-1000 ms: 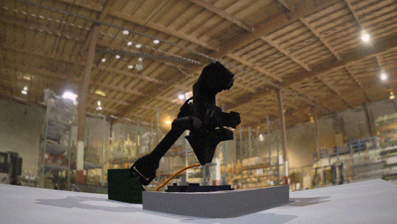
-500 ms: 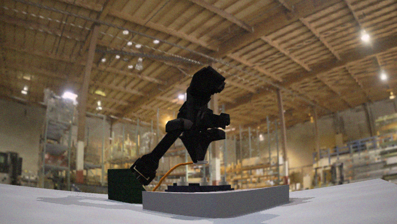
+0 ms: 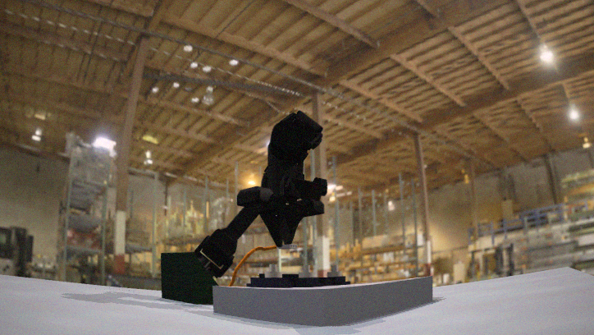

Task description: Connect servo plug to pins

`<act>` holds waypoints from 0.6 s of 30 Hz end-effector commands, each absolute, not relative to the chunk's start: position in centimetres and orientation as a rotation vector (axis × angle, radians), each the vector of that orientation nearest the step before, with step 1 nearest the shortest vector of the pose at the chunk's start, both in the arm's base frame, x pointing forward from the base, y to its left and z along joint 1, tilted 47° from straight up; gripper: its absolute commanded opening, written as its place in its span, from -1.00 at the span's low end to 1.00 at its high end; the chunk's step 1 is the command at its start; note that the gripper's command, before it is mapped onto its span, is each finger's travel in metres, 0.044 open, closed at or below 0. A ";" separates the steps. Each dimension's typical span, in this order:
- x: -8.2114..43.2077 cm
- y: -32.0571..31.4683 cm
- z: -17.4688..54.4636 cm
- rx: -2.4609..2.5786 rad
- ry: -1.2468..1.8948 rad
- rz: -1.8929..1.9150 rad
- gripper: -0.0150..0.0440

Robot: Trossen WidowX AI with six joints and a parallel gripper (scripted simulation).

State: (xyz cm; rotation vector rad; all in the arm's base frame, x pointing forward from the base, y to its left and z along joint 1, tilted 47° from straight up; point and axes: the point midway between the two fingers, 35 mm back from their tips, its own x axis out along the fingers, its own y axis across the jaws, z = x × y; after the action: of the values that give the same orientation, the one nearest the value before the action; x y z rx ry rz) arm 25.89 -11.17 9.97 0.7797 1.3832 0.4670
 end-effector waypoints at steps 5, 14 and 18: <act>23.0 -9.3 10.5 0.804 1.394 0.441 -0.49; 20.0 -7.1 10.5 0.832 1.405 0.421 -0.49; 19.5 -6.6 10.4 0.836 1.407 0.417 -0.49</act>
State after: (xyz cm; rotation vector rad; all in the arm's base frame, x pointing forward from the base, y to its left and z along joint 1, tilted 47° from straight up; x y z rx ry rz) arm 20.06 -7.05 10.48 0.8334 1.4053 0.4284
